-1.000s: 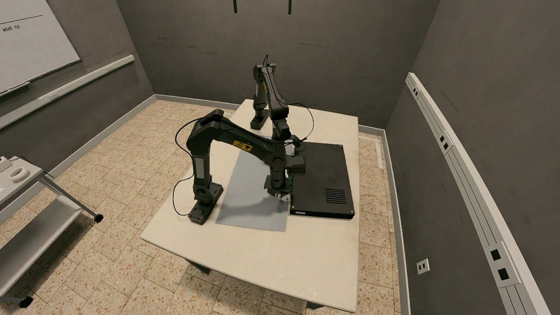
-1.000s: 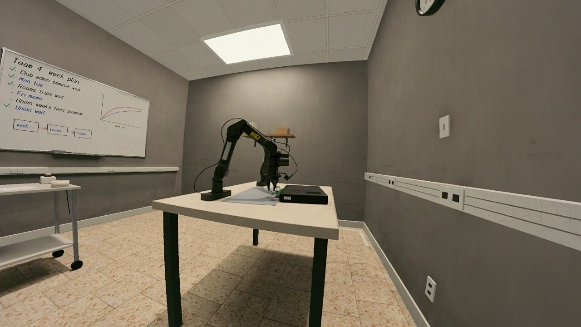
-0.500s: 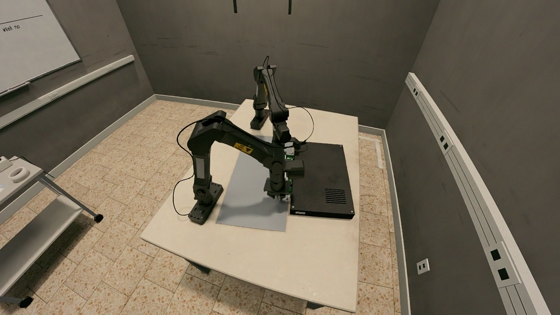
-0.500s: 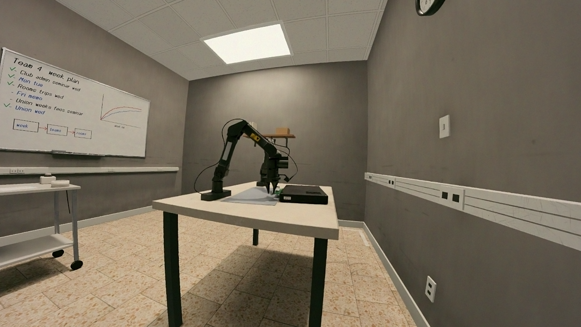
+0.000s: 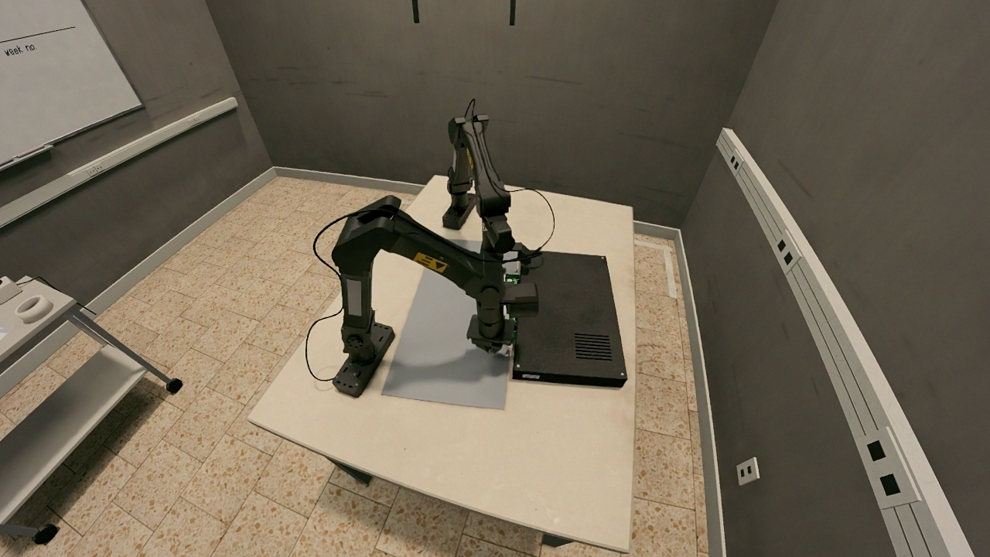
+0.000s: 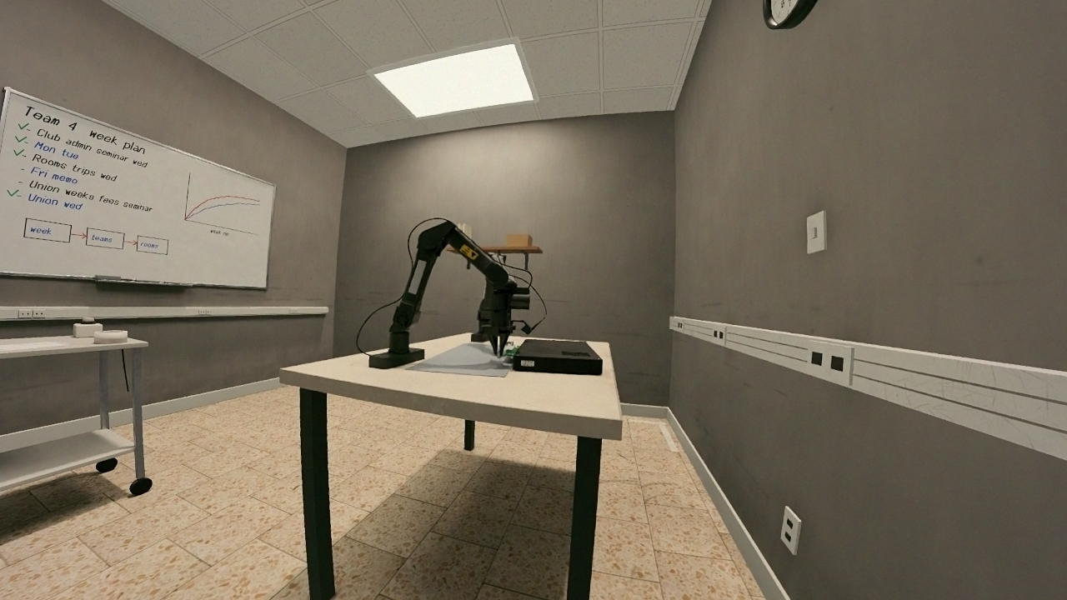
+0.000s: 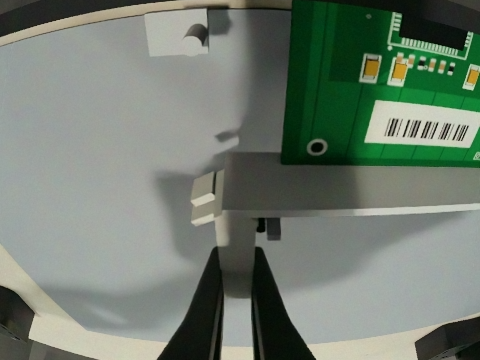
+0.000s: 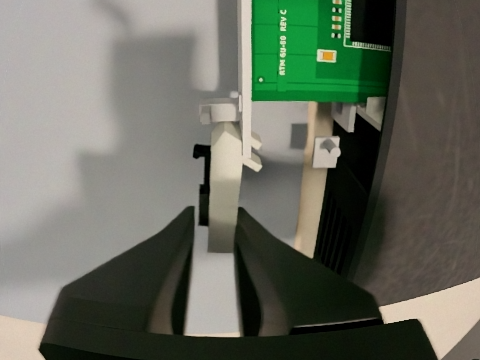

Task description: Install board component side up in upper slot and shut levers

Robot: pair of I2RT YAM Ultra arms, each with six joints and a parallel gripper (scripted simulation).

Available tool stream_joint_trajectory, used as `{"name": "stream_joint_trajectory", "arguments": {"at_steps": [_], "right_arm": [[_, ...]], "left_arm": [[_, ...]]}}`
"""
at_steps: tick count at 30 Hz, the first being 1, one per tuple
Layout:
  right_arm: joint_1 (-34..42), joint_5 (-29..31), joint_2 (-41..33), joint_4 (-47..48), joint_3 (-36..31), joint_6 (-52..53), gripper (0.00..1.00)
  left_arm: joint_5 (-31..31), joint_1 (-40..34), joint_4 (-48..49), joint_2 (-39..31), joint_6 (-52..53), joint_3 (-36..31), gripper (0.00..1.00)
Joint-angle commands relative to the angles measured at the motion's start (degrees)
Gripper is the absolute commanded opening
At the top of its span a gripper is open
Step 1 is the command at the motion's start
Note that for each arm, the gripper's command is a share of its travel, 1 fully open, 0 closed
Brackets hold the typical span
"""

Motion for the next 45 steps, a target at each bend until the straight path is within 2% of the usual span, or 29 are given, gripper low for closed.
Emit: {"name": "stream_joint_trajectory", "arguments": {"at_steps": [1,4,7,14,15,22,45], "right_arm": [[-0.15,0.33,-0.28,0.13,-0.10,-0.13,0.15],[-0.15,0.33,-0.28,0.13,-0.10,-0.13,0.15],[-0.04,0.82,0.39,0.07,0.10,-0.02,0.11],[-0.04,0.82,0.39,0.07,0.11,-0.02,0.00],[0.24,0.83,0.54,-0.71,0.37,0.35,0.03],[-0.14,0.53,0.99,-0.79,1.53,-4.45,0.03],[-0.05,0.28,0.51,-0.13,0.97,-4.07,0.03]], "left_arm": [[0.22,0.09,0.67,-0.42,-0.24,0.03,0.06],[0.22,0.09,0.67,-0.42,-0.24,0.03,0.05],[0.22,0.09,0.67,-0.42,-0.24,0.03,0.01],[0.18,0.66,1.62,-1.61,7.37,-1.60,0.03],[0.00,0.69,1.65,-1.66,7.94,-1.68,0.03],[-0.03,0.93,1.94,-2.15,12.82,-2.41,0.03],[-0.32,2.13,2.83,-3.71,31.86,-4.71,0.03]]}}
